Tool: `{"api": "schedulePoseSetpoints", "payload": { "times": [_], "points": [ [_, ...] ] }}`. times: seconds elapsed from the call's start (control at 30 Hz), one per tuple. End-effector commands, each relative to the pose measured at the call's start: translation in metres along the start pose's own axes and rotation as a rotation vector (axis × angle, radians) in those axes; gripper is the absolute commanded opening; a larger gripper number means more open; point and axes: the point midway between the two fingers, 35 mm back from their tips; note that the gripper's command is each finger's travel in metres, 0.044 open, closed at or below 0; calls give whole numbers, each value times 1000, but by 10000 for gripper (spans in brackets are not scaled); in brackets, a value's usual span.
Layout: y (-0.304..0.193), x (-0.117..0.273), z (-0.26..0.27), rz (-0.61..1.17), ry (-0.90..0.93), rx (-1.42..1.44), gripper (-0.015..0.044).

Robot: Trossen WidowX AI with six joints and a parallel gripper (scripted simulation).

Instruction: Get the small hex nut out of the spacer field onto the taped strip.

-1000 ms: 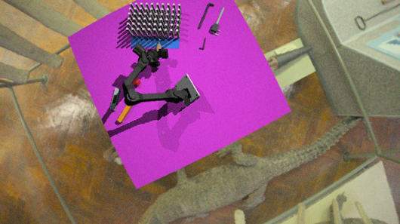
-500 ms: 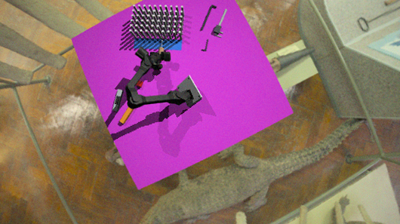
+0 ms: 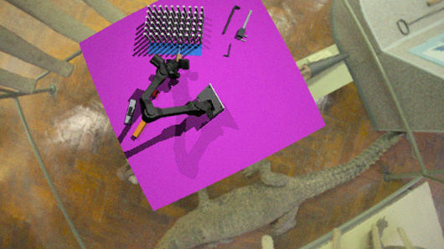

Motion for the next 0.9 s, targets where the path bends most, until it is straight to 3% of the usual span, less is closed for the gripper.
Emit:
{"api": "schedulePoseSetpoints", "payload": {
  "times": [0.0,0.87],
  "points": [
    [2,1,1,4,8,-5,0],
    [15,10,0,3,8,-6,0]
  ]
}}
Point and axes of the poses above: the point midway between the two fingers, 35 mm back from their tips, its own x axis back along the fingers, its own z axis across the jaws, y = z × x, and after that the axes turned 5 degrees about x, right-handed
